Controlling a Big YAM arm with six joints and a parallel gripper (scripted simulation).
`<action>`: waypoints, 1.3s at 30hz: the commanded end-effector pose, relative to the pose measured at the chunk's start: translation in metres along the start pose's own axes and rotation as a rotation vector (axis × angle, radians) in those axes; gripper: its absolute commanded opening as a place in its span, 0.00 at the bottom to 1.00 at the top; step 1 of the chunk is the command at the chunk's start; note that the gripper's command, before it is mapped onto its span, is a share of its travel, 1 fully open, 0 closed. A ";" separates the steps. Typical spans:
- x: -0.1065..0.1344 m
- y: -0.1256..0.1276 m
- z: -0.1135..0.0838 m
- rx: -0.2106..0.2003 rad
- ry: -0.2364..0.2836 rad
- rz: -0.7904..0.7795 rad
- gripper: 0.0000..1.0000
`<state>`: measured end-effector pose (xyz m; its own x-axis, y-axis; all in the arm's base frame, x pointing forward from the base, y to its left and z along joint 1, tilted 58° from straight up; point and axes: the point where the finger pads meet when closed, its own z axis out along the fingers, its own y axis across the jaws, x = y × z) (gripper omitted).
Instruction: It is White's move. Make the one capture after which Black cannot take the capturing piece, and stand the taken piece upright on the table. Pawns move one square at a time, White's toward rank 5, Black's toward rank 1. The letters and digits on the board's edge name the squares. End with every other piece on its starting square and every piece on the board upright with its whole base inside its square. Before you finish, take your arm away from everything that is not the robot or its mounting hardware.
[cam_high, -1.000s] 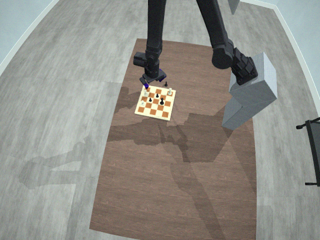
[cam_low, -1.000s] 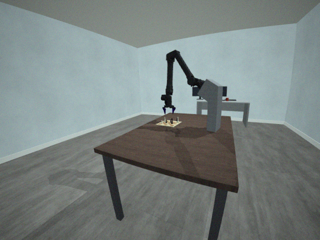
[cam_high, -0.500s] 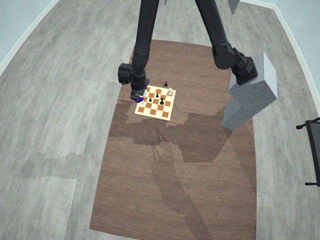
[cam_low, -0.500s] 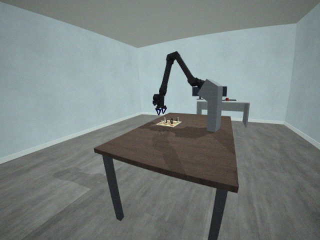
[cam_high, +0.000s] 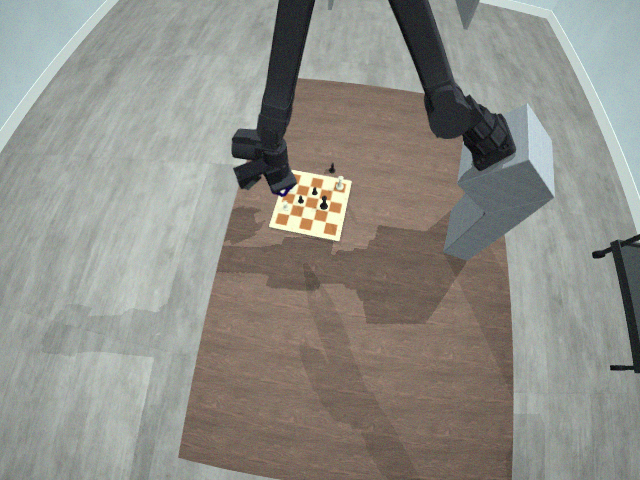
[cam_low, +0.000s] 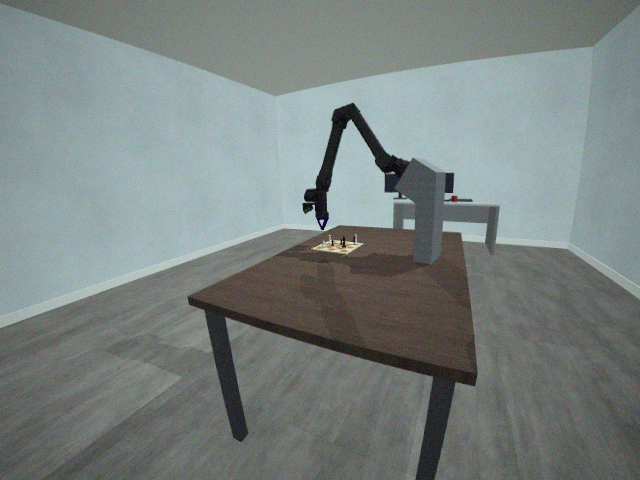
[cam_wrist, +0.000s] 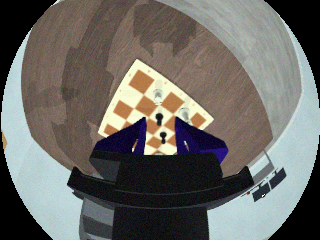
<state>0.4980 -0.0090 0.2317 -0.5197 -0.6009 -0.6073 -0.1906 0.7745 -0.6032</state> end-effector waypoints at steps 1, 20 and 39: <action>-0.003 0.003 0.005 -0.013 0.012 -0.163 0.35; 0.003 0.007 0.006 -0.019 0.019 -0.160 0.35; -0.002 -0.001 0.009 0.001 0.003 -0.152 0.35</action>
<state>0.4982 -0.0090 0.2301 -0.4906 -0.7059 -0.5109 -0.2678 0.6801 -0.6825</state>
